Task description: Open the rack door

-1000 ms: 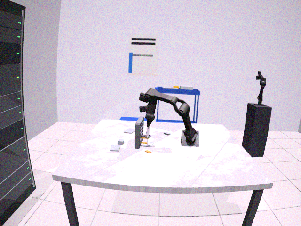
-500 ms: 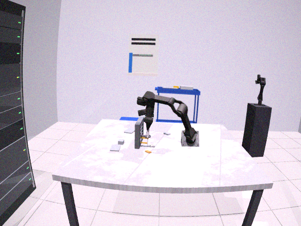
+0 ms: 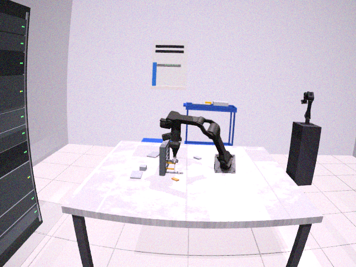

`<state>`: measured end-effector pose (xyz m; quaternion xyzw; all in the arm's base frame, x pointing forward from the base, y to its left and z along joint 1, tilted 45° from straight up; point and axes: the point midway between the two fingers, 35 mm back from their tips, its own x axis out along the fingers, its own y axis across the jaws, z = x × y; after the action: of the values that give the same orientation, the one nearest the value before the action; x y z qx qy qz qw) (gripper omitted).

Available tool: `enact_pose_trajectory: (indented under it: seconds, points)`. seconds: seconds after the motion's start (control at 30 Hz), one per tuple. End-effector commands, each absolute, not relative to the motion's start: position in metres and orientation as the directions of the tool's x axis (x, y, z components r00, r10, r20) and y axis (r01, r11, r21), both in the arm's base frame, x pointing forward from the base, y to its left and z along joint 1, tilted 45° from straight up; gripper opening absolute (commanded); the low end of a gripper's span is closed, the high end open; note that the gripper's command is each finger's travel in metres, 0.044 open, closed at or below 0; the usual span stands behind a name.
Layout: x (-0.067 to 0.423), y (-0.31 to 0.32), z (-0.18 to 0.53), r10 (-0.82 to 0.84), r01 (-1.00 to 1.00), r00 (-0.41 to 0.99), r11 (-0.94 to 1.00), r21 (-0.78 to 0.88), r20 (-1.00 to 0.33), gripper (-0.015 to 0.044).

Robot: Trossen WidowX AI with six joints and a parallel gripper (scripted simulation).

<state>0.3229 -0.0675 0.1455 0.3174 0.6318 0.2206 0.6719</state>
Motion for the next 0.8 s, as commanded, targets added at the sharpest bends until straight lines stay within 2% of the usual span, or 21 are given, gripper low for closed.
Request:
enact_pose_trajectory:
  seconds: [0.0,0.07,0.5,0.63,0.77]
  points:
    - [0.3225,-0.0672,0.1441,0.696,0.113,0.099,0.702,0.703,-0.711,0.0161]
    - [0.3225,-0.0672,0.1441,0.696,0.113,0.099,0.702,0.703,-0.711,0.0109]
    - [0.3225,-0.0672,0.1441,0.696,0.113,0.099,0.702,0.703,-0.711,0.0022]
    - [0.3225,-0.0672,0.1441,0.696,0.105,0.099,0.703,0.703,-0.711,0.0021]
    - [0.3225,-0.0672,0.1441,0.696,-0.058,0.099,0.717,0.694,-0.711,0.0021]
